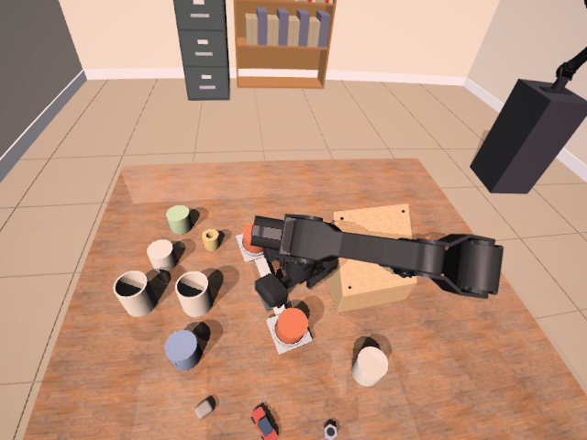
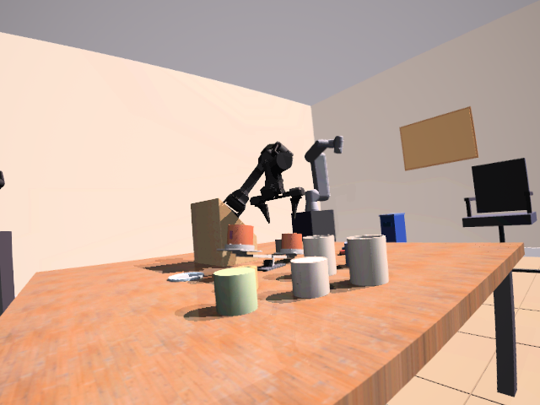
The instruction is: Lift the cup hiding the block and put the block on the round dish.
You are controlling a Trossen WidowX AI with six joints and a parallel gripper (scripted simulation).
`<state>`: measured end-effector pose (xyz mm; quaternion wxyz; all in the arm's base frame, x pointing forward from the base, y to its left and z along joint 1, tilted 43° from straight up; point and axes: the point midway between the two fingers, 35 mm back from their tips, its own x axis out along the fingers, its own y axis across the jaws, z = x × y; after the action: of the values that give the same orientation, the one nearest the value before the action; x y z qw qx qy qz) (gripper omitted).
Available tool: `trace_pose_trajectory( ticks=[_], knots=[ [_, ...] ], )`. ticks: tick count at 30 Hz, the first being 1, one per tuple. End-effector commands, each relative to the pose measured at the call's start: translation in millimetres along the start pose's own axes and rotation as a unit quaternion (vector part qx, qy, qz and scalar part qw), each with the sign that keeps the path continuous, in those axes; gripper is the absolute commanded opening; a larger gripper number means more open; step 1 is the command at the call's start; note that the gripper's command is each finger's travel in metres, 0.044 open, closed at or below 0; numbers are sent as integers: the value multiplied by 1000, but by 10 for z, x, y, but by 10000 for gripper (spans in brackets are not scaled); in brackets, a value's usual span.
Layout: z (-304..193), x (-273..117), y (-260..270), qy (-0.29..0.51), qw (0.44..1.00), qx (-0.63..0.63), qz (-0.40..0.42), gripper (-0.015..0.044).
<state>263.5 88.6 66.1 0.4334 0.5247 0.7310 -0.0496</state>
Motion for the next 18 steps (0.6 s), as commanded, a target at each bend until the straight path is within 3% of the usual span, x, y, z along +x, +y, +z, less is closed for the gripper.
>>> trace_pose_trajectory(
  ticks=[1, 7, 18],
  knots=[
    [-94, 61, 114, -8, 999, 51, -16, 440],
    [-268, 197, 226, -18, 990, 134, -43, 440],
    [-271, 350, 215, -18, 989, 137, -44, 440]
  ],
)
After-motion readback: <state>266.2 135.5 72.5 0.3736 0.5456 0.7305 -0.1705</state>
